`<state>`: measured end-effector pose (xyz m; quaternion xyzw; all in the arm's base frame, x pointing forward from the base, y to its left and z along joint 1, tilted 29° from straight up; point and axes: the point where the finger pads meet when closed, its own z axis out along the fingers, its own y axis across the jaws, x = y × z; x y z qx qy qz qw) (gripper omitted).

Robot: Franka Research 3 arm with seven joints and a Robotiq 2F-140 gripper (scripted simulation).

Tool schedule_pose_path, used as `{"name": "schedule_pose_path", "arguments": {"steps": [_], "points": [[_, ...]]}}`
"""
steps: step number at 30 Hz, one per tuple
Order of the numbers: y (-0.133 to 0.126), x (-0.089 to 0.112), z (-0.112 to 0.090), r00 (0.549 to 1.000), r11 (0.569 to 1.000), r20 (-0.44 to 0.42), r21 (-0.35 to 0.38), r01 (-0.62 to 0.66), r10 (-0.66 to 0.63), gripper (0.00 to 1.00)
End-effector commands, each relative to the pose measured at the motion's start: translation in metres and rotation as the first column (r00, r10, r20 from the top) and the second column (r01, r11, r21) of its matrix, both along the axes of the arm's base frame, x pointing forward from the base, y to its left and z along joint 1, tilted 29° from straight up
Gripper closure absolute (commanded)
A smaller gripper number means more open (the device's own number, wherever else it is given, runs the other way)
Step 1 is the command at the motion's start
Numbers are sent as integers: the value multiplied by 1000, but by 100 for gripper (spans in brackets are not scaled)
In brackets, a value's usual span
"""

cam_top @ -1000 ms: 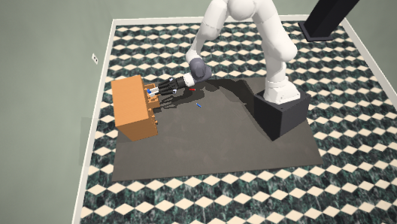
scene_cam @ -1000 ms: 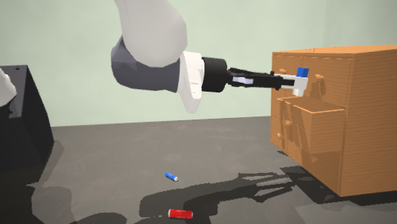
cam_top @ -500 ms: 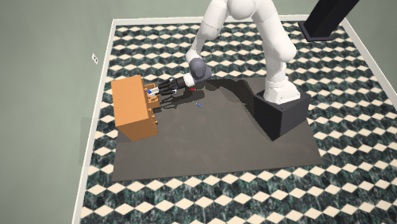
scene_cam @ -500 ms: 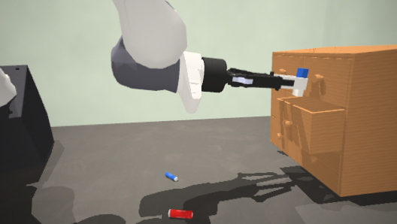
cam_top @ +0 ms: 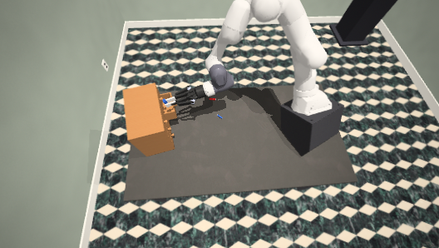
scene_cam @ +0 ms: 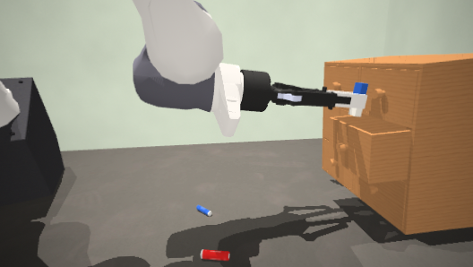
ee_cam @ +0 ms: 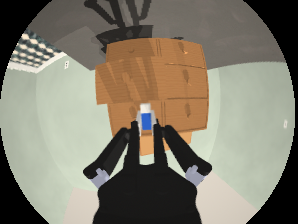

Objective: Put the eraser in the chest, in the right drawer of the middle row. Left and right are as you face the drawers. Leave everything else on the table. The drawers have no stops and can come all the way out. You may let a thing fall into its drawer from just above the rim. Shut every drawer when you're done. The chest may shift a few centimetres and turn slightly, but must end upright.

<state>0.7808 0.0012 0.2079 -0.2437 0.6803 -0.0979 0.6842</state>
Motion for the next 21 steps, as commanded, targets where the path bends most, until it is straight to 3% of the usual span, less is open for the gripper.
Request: {"name": "schedule_pose_path", "arguments": {"steps": [1,21], "points": [[-3,2,-4,1000,1000,5,-9,5,-4,80],[-7,4,-13,1000,1000,5,-9,5,-4,80]]}}
